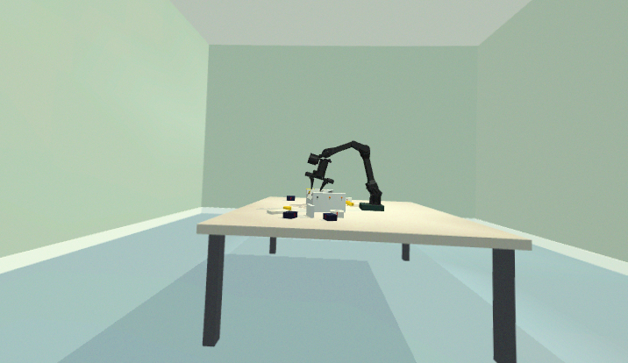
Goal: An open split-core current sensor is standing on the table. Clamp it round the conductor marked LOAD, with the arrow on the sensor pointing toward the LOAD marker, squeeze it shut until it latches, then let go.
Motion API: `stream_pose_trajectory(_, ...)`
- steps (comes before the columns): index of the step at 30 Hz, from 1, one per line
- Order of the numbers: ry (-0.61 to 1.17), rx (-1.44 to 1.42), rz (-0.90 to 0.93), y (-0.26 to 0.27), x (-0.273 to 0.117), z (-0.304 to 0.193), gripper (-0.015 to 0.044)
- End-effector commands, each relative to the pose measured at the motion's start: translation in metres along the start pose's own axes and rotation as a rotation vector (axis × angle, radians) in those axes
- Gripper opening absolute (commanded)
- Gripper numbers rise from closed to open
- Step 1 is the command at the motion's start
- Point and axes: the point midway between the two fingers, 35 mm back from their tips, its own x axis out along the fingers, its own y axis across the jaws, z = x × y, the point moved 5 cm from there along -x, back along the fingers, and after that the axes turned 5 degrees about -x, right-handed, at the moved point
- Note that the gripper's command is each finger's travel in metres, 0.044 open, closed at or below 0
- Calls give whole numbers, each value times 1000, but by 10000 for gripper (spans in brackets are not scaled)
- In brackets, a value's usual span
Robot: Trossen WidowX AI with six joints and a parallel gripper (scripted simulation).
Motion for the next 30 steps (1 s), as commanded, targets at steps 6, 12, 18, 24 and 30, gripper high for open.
stream_pose_trajectory(6, -1, 0, 0, 0, -1, 0, 0)
stream_pose_trajectory(12, -1, 0, 0, 0, -1, 0, 0)
stream_pose_trajectory(18, -1, 0, 0, 0, -1, 0, 0)
stream_pose_trajectory(24, 0, 0, -10, 1, 0, 0, 0)
stream_pose_trajectory(30, 5, -1, -64, 8, 1, 1, 0)
